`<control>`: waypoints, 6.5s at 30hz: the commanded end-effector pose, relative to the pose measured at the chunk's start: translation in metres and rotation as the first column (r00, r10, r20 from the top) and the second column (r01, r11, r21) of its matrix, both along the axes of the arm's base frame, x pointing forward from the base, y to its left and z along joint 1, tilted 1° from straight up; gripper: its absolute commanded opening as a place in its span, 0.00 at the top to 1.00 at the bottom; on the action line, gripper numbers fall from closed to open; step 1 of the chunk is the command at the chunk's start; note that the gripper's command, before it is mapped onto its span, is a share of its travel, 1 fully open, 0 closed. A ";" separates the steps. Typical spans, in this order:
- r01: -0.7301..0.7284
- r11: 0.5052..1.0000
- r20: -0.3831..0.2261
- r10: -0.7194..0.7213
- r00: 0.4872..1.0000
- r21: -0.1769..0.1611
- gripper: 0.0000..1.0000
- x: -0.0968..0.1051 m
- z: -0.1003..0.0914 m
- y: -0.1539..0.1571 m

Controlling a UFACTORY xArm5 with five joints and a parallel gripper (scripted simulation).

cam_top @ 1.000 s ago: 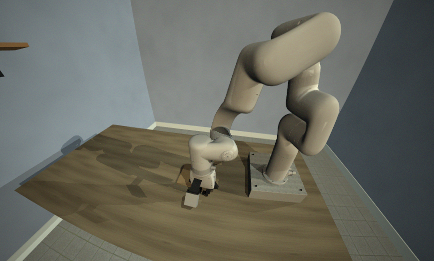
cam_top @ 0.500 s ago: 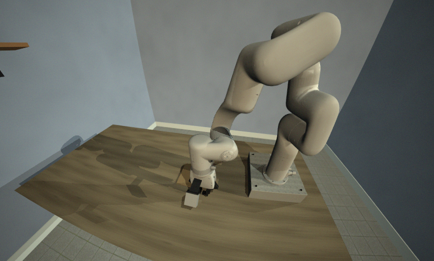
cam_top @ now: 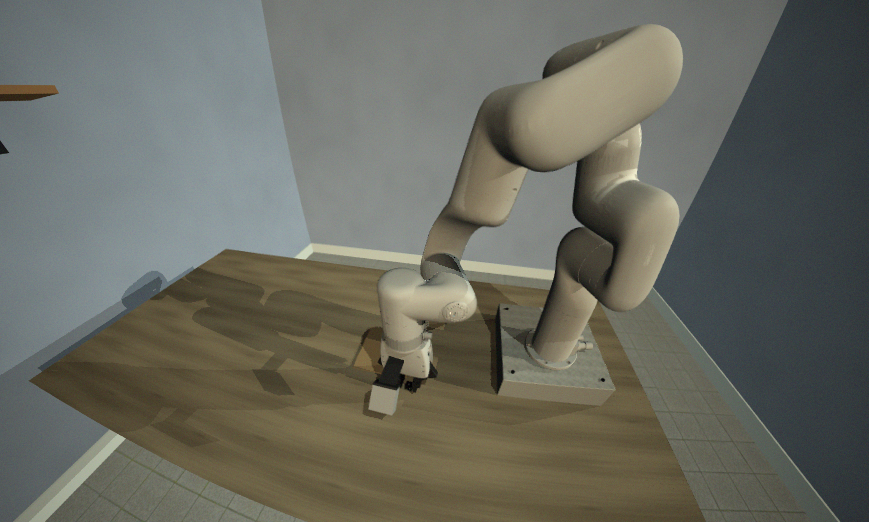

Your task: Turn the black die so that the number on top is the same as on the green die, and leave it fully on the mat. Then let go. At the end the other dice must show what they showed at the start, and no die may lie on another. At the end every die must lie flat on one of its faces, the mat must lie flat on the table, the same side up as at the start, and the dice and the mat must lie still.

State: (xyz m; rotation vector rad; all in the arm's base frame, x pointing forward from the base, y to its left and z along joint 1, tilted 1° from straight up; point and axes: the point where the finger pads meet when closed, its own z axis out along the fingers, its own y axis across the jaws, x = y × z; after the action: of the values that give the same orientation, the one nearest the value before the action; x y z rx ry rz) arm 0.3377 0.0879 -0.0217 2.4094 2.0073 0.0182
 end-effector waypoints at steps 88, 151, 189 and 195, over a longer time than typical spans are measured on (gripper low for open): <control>0.000 1.000 0.003 0.000 1.000 0.001 0.69 0.001 0.001 0.000; 0.000 1.000 0.003 0.000 1.000 0.001 0.69 0.001 -0.010 0.000; 0.000 1.000 0.003 0.000 1.000 0.001 0.69 0.001 -0.019 -0.001; 0.000 1.000 0.003 0.000 1.000 0.001 0.69 0.001 -0.019 -0.001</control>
State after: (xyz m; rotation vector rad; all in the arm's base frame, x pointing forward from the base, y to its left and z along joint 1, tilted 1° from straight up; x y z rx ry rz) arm 0.3381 0.0871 -0.0412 2.4093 2.0073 0.0184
